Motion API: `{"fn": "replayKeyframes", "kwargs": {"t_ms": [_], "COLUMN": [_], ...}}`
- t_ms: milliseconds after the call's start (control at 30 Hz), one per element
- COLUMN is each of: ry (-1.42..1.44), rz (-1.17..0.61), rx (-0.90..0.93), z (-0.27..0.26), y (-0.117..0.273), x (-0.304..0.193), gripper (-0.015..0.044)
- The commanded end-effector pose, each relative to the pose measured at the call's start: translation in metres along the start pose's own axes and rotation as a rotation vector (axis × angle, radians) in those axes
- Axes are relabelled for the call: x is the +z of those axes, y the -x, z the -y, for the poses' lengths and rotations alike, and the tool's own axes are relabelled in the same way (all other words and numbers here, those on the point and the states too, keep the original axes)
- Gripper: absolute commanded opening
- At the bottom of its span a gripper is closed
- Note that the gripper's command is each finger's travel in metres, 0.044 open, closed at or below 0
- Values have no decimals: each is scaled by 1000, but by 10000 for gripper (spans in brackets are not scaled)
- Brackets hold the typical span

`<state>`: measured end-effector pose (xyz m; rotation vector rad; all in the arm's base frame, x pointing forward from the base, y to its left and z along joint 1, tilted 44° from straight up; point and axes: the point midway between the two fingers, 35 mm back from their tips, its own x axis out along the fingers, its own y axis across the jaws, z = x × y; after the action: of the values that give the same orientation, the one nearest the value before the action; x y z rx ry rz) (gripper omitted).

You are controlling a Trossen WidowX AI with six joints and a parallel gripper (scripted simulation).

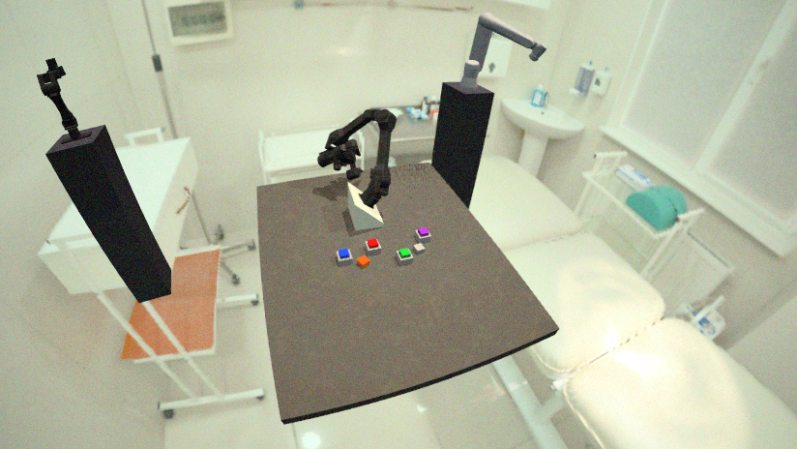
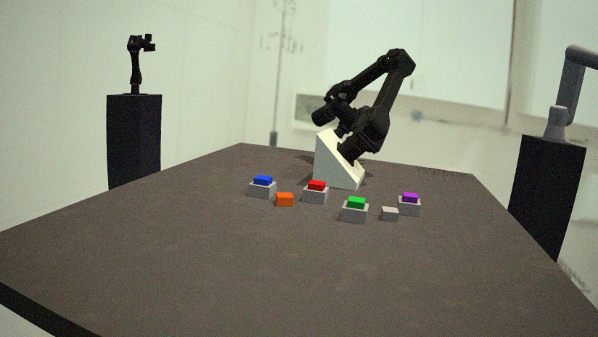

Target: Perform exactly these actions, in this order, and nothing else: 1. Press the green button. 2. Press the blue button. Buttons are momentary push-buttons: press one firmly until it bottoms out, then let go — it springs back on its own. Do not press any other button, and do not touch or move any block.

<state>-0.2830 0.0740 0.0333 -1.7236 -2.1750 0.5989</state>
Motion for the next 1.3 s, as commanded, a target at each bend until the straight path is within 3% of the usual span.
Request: {"fn": "replayKeyframes", "kwargs": {"t_ms": [0,400,833,1067,1267], "ry": [-1,56,455,831,1231], "rz": [4,345,824,1021,1104], "rx": [1,69,98,74,34], "z": [0,-17,-141,-239,-322], "y": [2,163,325,363,351], "x": [0,3,-60,-133,-214], "gripper": [400,400,400,400,400]}}
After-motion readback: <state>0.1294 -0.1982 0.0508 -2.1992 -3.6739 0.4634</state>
